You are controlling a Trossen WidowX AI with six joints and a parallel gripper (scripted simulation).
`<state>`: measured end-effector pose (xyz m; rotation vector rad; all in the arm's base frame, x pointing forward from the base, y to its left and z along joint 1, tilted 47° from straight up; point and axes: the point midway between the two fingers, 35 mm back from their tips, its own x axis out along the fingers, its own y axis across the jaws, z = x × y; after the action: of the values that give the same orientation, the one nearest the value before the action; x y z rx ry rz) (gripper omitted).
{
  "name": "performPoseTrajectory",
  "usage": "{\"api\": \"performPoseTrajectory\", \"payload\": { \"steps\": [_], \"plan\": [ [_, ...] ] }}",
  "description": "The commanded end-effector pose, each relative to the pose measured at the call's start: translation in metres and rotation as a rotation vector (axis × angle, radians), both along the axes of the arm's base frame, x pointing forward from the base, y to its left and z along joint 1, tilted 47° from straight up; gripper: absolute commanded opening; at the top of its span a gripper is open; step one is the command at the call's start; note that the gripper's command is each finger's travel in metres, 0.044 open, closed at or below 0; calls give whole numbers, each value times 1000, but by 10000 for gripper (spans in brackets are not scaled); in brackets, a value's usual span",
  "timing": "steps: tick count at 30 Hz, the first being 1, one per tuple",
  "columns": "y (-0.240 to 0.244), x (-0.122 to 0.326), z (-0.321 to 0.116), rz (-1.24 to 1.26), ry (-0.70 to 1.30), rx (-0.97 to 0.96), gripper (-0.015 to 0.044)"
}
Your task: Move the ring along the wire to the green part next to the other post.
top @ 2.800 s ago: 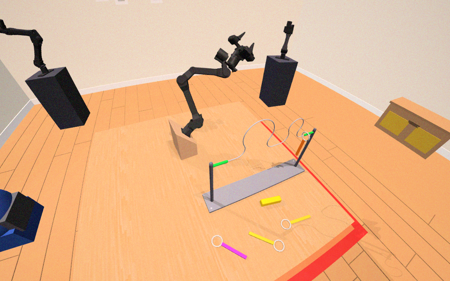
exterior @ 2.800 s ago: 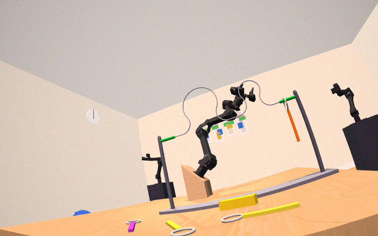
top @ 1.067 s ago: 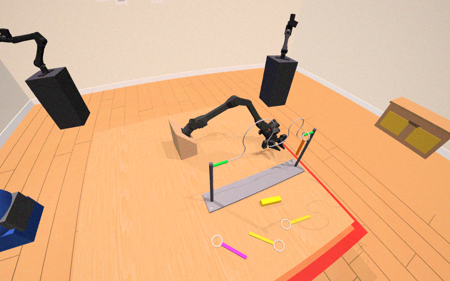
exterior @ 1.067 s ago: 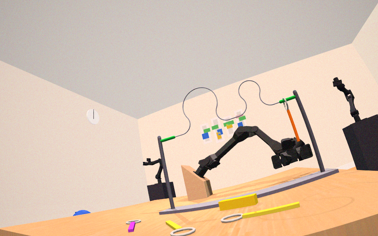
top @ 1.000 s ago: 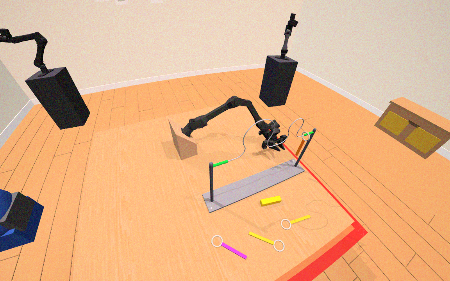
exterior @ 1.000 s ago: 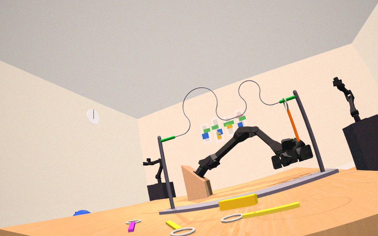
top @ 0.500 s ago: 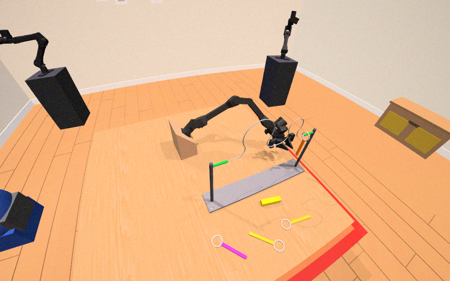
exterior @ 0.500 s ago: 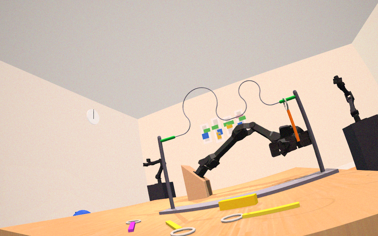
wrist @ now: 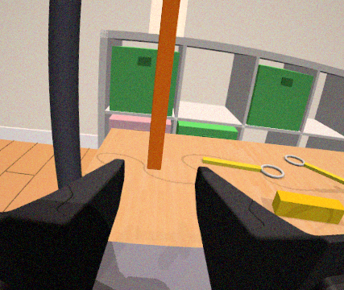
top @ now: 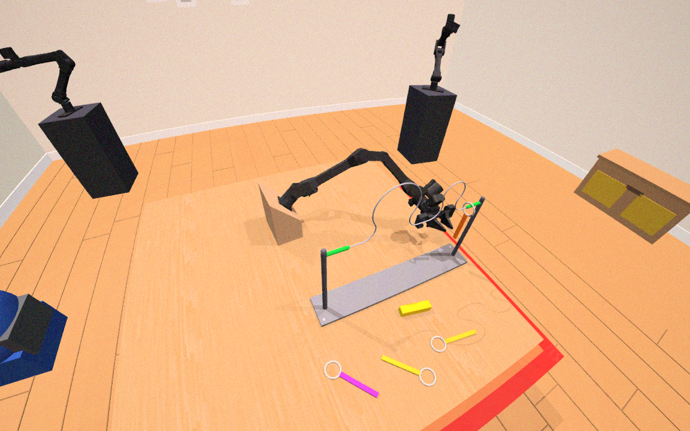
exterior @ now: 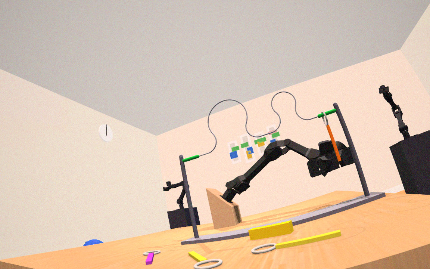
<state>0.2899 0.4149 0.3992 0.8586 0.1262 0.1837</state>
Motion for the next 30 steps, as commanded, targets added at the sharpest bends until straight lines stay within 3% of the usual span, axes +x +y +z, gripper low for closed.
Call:
{"api": "performPoseTrajectory", "payload": {
  "steps": [1, 30],
  "plan": [
    [1, 6, 3, 1, -3, 2, 160],
    [11, 51, 3, 1, -8, 1, 160]
  ]
}}
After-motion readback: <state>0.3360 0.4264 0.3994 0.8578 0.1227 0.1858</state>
